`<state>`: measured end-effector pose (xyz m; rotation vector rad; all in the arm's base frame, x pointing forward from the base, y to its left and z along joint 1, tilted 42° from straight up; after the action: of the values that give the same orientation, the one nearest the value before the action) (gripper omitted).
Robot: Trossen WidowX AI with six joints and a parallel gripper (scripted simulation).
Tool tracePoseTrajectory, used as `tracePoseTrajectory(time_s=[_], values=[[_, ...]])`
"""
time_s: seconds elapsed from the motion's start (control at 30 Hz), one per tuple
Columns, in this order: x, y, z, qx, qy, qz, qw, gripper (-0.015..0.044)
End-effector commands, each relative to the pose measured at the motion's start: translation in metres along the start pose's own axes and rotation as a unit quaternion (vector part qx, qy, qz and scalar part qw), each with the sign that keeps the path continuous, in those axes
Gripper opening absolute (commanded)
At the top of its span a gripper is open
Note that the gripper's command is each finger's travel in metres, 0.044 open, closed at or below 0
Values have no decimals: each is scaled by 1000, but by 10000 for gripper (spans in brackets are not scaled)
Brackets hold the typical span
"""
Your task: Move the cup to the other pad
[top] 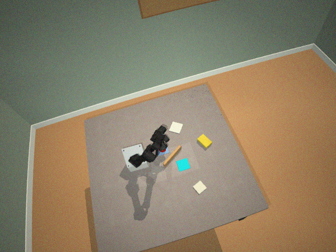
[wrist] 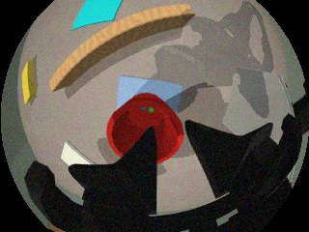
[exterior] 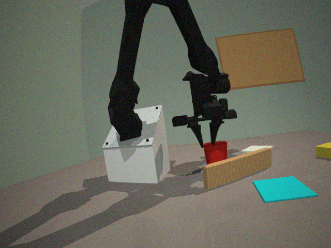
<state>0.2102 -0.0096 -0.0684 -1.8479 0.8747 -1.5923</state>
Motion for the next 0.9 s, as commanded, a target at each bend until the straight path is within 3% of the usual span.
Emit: tracePoseTrajectory(time_s=[0.0, 0.8, 0.87], values=[[1, 10, -4, -4, -4, -3, 1000, 148], [2, 35, -6, -5, -4, -5, 1000, 148], [2, 33, -4, -3, 0, -3, 1000, 95]])
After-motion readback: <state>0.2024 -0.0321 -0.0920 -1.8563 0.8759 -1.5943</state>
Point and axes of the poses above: the point midway between the two fingers, 35 mm back from their tips, its own y axis out along the fingers, its own z axis across the jaws, x = y × z, the point moved 1 cm from there along -y, back along the fingers, and after that the axes turned 5 degrees about y, right-handed, at the moved point
